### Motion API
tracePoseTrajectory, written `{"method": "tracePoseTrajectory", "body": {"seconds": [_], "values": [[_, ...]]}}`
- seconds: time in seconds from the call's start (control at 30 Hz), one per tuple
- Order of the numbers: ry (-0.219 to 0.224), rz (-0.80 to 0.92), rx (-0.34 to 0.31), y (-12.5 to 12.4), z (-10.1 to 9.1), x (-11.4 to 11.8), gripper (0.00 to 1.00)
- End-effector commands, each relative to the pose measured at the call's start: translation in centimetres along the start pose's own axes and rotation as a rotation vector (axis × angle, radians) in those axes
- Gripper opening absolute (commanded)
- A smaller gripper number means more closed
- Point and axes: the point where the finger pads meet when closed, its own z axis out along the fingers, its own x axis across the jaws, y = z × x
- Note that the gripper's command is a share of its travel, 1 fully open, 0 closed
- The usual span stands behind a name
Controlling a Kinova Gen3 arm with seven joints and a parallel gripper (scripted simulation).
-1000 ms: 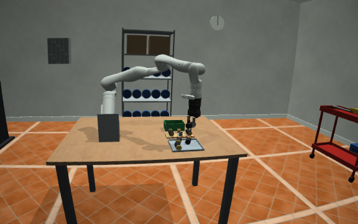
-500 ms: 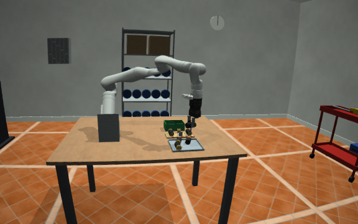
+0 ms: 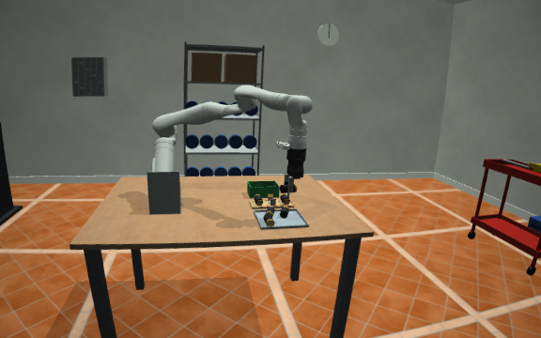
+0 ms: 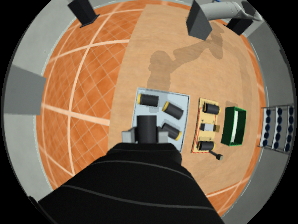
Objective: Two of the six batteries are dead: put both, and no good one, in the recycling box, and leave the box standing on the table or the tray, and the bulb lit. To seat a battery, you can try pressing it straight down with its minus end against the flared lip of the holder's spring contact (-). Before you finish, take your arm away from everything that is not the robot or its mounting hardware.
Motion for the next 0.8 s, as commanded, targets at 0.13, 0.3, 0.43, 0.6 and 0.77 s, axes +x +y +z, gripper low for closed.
{"method": "tracePoseTrajectory", "body": {"seconds": [0.13, 0.3, 0.43, 0.6, 0.77], "values": [[-0.001, 0.109, 0.001, -0.05, -0.04, -0.15, 0.57], [-0.001, 0.163, 0.001, -0.05, -0.04, -0.15, 0.57], [-0.001, 0.235, 0.001, -0.05, -0.04, -0.15, 0.57], [-0.001, 0.324, 0.000, -0.05, -0.04, -0.15, 0.57], [-0.001, 0.413, 0.000, -0.05, -0.04, -0.15, 0.57]]}}
